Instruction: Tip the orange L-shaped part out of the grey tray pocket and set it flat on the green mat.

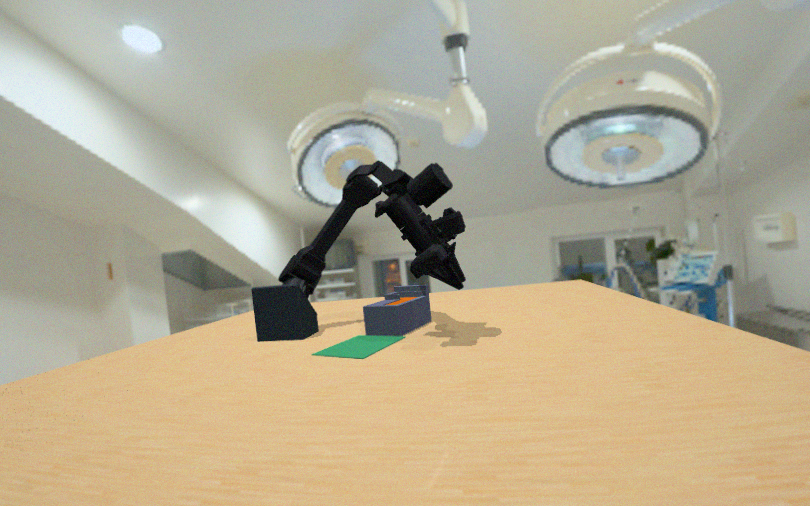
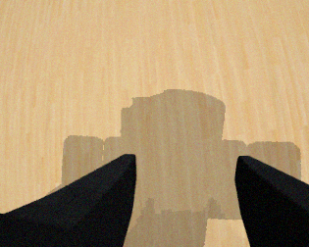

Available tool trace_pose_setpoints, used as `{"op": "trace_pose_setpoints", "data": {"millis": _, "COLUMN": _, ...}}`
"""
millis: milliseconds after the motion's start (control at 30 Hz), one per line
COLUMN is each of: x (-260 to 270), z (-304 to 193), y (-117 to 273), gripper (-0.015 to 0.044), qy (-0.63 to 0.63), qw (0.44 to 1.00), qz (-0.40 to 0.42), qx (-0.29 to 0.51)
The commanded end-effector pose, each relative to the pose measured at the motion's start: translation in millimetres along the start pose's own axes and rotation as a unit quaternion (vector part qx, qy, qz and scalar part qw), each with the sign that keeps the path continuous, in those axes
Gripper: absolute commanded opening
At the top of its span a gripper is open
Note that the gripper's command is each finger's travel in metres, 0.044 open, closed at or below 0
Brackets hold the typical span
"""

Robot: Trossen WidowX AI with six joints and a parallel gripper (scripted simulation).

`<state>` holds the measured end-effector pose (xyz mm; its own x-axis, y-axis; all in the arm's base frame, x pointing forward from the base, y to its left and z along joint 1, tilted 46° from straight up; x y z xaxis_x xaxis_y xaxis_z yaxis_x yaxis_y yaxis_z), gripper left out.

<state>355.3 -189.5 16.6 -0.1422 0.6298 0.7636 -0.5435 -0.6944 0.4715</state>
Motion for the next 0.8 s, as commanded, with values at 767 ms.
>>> {"op": "trace_pose_setpoints", "data": {"millis": 767, "x": 210, "z": -7, "y": 58, "gripper": 0.018, "qy": -0.084, "qw": 0.954, "qz": -0.074, "qx": 0.277}}
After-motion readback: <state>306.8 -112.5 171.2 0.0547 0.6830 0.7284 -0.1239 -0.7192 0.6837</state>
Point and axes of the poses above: the point midway between the two fingers, 35 mm back from their tips, its own y axis back along the fingers, its own x axis across the jaws, z = x × y, the point moved 10 cm from there along y, back along the fingers, and after that the axes turned 14 degrees about y, right-handed, at the moved point
